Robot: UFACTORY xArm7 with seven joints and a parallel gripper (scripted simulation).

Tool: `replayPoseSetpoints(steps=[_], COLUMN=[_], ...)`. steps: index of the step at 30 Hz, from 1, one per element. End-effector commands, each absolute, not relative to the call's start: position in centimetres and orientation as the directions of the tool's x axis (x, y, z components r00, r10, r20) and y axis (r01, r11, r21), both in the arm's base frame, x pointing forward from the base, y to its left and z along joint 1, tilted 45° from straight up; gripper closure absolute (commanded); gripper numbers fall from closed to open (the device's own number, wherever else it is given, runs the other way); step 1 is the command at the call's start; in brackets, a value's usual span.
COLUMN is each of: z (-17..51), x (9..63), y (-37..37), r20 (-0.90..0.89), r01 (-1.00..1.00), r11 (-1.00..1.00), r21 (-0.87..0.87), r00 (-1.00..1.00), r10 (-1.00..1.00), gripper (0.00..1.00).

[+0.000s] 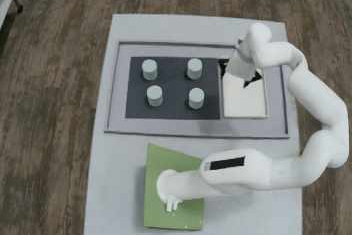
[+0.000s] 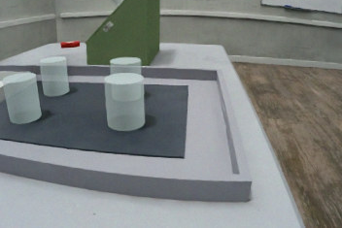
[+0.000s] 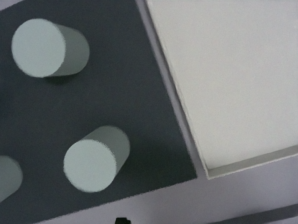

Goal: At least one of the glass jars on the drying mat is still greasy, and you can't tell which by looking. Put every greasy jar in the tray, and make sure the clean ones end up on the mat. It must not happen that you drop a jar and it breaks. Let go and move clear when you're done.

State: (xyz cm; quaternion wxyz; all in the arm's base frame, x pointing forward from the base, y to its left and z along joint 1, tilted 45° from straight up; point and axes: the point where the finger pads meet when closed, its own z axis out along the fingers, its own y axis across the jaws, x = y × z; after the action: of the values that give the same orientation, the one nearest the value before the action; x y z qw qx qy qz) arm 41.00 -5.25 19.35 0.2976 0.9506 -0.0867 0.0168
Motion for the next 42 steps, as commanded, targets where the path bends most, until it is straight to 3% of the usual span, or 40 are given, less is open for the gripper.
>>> replayPoseSetpoints(steps=[1,23,42], z=[19.6,21.6,24.6], x=[40.9,39.8,39.9], y=[-5.0,-2.8,-0.3], r20=[0.068,-0.032,-0.010], r01=[-0.166,-0.095,-0.012], r11=[-0.824,-0.953,-0.999], r21=[0.542,0.288,0.030], r00=[0.986,0.994,1.000], r10=[-0.153,-0.109,-0.013], gripper=[0.00,0.00,0.00])
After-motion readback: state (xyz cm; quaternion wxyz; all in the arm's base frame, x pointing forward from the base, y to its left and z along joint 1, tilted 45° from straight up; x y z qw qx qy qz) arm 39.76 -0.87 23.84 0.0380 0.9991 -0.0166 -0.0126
